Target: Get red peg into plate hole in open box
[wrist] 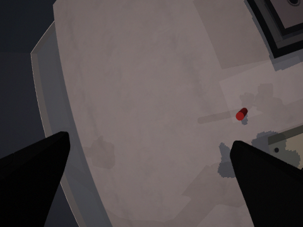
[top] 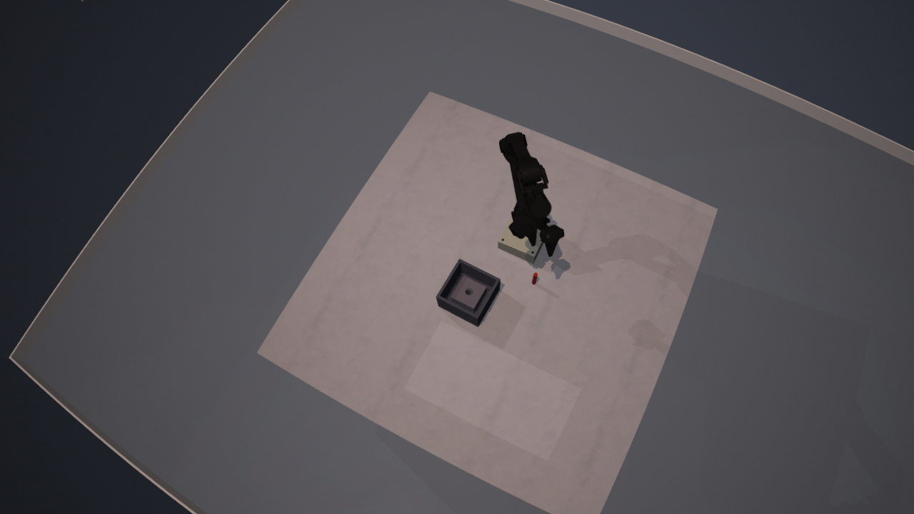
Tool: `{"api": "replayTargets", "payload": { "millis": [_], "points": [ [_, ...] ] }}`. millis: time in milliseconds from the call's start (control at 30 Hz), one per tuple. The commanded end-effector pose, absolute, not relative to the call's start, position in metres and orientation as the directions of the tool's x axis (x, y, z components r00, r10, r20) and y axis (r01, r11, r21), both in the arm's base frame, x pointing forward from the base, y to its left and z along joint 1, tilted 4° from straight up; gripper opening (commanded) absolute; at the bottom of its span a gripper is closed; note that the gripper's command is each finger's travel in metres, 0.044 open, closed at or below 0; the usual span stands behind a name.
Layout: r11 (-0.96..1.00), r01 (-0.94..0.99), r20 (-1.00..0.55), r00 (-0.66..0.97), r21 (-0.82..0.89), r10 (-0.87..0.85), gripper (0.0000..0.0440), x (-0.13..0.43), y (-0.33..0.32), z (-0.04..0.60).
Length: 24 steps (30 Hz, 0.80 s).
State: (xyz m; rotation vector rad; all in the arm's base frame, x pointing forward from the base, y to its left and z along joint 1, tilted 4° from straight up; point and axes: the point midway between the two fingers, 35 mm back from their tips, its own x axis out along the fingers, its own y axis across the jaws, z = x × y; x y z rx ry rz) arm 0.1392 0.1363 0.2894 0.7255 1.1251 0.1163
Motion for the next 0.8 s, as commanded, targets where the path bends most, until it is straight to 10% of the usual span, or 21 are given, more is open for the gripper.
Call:
{"api": "replayTargets", "payload": {
  "millis": [0, 767],
  "points": [
    [0.796, 0.346, -0.844, 0.407, 0.497, 0.35, 0.044, 0.148, 0.135, 0.261],
    [0.683, 0.731, -0.998, 0.048, 0.007, -0.042, 0.0434, 0.164, 0.119, 0.105]
  ]
}}
